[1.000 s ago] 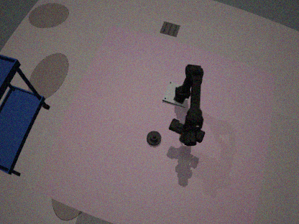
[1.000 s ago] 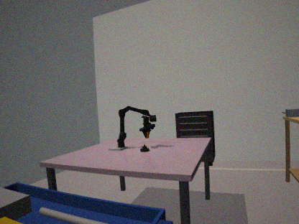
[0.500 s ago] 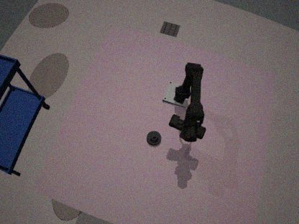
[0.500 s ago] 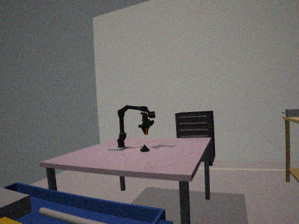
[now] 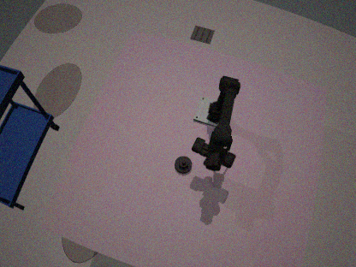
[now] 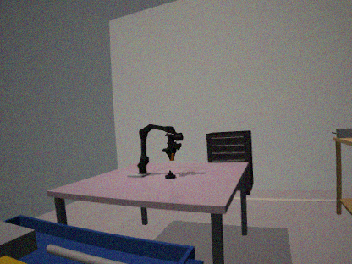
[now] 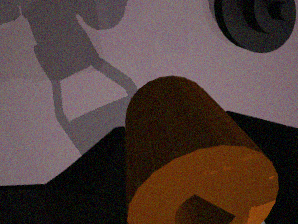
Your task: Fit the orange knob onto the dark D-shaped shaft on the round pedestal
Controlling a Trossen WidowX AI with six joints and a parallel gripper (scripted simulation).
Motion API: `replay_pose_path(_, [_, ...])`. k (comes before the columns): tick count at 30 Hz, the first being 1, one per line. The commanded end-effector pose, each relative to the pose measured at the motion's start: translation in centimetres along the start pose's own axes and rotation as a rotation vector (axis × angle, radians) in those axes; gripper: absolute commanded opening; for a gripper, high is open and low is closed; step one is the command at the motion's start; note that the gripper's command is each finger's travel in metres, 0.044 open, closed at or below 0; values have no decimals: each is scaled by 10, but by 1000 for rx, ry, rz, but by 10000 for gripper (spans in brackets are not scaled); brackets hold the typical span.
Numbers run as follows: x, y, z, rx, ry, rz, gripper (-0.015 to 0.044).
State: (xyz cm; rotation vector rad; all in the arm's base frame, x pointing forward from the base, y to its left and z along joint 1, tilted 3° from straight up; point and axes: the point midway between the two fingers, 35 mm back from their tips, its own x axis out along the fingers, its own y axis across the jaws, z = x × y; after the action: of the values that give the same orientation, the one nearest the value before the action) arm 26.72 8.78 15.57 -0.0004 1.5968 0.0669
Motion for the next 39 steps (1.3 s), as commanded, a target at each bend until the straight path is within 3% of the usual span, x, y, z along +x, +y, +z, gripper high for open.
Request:
replay_pose_path(1, [4, -12, 7, 10, 0, -7, 0])
replay_pose_path(39, [38, -112, 45, -34, -15, -3, 0])
